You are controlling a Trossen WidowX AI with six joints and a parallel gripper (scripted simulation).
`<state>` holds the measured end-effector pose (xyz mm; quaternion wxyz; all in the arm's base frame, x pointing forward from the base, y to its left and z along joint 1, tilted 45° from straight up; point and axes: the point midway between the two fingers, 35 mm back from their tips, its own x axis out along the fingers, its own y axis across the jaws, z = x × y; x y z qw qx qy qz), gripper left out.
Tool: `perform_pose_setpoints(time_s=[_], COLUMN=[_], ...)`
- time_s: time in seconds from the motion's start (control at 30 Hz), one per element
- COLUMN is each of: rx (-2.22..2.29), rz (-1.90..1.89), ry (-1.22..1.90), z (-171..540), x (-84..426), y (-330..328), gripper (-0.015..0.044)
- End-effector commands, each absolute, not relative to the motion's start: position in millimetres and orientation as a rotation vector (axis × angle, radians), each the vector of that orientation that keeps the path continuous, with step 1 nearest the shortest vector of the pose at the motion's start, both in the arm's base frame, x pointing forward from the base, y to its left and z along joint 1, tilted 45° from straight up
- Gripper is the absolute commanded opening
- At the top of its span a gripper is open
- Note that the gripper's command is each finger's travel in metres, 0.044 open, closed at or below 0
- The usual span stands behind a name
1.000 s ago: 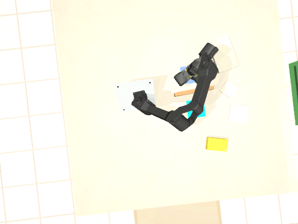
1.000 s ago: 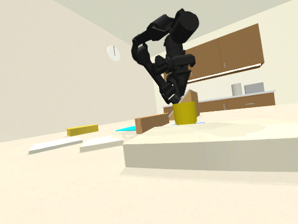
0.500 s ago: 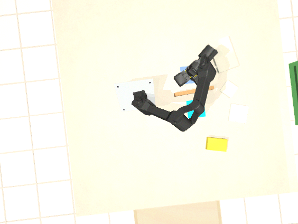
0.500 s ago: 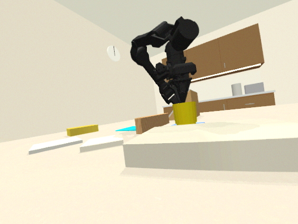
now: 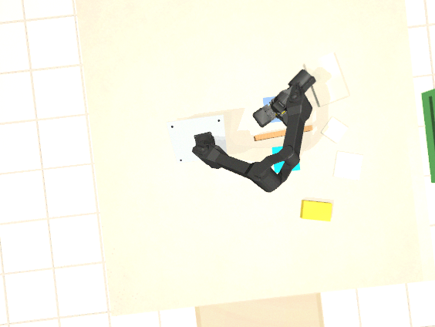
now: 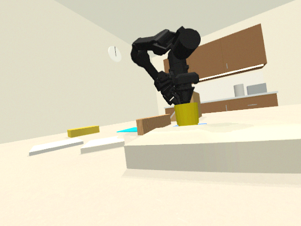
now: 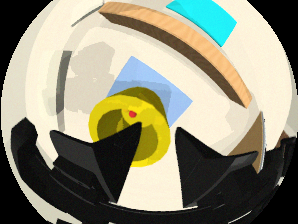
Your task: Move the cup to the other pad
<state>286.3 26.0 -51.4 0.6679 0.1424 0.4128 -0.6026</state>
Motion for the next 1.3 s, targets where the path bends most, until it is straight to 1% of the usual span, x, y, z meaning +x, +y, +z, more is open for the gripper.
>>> perform_pose_setpoints(time_s=[0.0, 0.47, 1.2, 1.23, 1.27], rx=[0.301, 0.301, 0.314, 0.314, 0.314], rz=[-1.364, -1.365, -1.366, -1.366, -1.366], ry=[0.936, 0.936, 0.934, 0.934, 0.934], z=[-57.4, -60.0, -58.6, -58.6, -58.2], x=[282.7, 282.0, 282.8, 282.8, 282.9], y=[19.4, 16.5, 17.9, 17.9, 18.3], gripper=[0.0167, 0.0167, 0.002, 0.0, 0.0])
